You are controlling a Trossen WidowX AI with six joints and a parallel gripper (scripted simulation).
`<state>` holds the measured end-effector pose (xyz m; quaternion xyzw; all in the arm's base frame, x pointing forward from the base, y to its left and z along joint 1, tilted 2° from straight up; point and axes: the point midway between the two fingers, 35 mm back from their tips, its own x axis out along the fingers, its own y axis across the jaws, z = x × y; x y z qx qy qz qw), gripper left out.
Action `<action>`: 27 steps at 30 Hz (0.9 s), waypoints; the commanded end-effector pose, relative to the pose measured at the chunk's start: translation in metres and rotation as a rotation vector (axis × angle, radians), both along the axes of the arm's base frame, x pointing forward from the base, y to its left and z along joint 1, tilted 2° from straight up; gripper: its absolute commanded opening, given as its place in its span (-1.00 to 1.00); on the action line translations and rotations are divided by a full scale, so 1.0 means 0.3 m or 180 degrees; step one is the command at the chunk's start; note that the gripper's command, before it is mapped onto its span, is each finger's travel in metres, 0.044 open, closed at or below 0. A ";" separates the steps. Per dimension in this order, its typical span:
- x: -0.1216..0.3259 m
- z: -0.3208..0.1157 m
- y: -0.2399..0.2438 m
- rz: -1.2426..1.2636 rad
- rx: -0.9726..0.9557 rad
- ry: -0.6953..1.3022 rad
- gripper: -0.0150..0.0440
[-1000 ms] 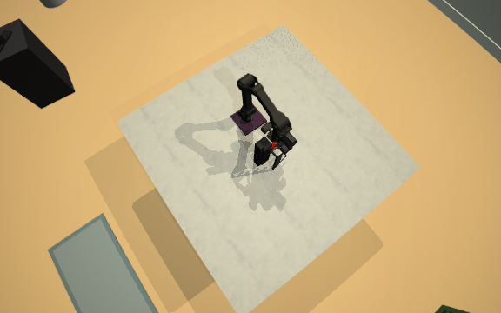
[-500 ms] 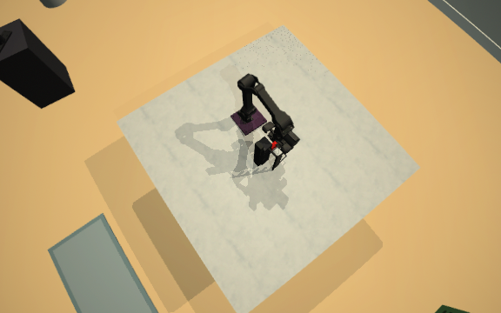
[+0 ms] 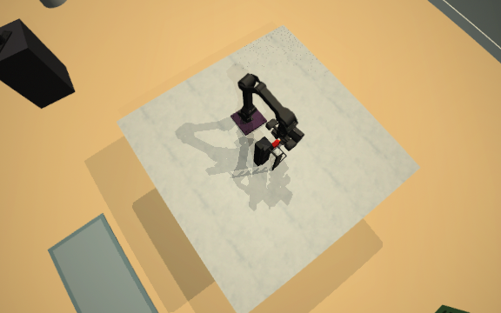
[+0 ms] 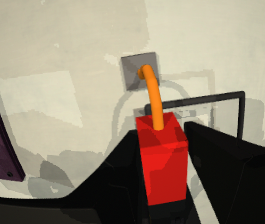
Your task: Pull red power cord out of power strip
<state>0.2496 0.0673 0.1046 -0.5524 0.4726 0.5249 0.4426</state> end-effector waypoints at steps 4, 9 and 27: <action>-0.027 0.001 0.093 0.0079 0.0182 0.0041 -0.49; -0.021 0.000 0.068 0.0082 0.0177 0.0042 -0.05; -0.058 0.041 0.266 0.0082 0.0195 0.0045 1.00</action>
